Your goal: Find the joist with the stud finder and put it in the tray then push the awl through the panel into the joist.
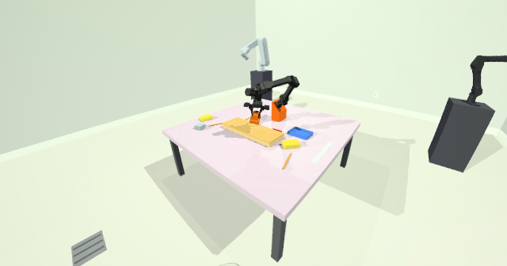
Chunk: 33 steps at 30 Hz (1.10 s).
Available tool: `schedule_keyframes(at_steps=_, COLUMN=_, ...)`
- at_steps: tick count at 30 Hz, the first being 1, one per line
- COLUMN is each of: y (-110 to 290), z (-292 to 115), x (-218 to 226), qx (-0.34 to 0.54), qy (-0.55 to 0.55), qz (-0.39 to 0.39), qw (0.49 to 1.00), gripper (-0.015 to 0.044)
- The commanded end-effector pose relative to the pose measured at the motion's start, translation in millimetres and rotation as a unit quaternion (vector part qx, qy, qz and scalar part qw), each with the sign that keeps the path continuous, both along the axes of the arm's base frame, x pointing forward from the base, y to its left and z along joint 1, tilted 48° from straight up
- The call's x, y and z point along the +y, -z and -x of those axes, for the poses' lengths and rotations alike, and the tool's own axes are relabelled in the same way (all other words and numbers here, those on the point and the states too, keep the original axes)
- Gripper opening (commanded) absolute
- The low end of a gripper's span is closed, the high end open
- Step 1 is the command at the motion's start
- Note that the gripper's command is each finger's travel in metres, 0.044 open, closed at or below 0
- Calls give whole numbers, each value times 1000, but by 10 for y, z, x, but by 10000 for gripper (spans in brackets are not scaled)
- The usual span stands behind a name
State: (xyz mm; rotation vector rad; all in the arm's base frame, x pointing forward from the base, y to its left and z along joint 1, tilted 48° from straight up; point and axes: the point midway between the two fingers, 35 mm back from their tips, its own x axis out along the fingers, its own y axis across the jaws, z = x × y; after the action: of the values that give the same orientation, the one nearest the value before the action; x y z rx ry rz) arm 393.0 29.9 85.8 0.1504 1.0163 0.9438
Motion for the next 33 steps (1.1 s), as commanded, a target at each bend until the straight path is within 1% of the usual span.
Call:
schedule_keyframes(at_steps=1, y=-213, z=58, x=138, qx=-28, qy=-14, qz=0, qw=999, gripper=0)
schedule_keyframes(at_steps=16, y=-784, z=512, x=821, qx=-109, qy=-100, qz=-8, qw=989, gripper=0)
schedule_keyframes(at_steps=33, y=-1278, z=1259, x=1404, qx=-197, qy=-197, qz=-34, qw=960, gripper=0)
